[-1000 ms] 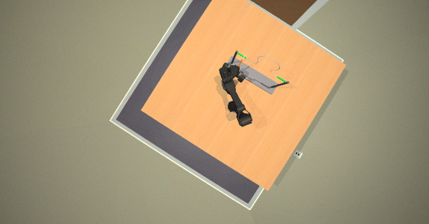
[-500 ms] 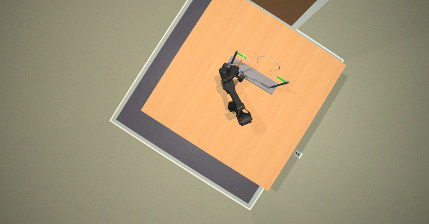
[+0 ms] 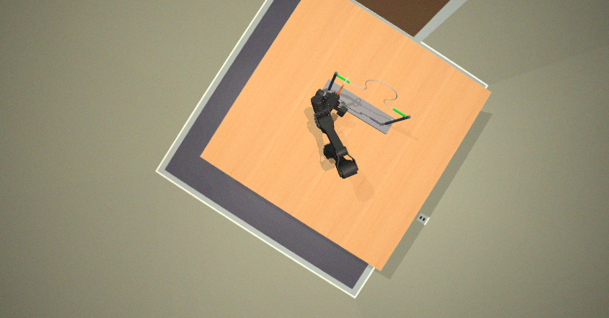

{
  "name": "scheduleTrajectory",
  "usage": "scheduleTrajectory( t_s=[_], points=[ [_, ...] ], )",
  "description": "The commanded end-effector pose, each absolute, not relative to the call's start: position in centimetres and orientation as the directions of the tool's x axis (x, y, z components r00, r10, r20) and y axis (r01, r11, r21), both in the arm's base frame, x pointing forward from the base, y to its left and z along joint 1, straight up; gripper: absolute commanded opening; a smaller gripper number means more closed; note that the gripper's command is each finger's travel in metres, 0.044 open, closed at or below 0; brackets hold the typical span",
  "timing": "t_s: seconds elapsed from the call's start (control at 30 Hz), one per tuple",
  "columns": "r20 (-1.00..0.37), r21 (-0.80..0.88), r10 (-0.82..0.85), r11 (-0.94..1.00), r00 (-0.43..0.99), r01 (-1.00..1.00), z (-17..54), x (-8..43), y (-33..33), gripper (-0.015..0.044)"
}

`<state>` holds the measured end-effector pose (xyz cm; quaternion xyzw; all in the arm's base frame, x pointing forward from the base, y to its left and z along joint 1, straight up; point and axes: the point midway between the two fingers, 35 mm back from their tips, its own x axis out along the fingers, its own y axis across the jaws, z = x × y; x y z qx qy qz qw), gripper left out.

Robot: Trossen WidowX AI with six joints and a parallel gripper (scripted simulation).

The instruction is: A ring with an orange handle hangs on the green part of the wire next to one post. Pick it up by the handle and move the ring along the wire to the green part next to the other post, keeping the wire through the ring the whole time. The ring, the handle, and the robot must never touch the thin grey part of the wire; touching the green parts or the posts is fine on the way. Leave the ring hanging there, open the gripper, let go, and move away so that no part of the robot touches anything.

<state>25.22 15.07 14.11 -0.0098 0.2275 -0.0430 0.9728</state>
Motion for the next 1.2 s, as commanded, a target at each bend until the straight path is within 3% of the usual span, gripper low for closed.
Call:
scheduleTrajectory(
  t_s=[0.0, 0.37, 1.17],
  points=[
    [-0.442, -0.039, -0.088, 0.996, 0.893, 0.079, 14.1, 25.2, 15.1, -0.0124],
    [-0.443, -0.038, -0.088, 0.996, 0.892, 0.080, 14.2, 25.1, 15.1, 0.0160],
    [-0.444, -0.036, -0.092, 0.996, 0.892, 0.085, 16.2, 20.7, 15.5, 0.0160]
  ],
)
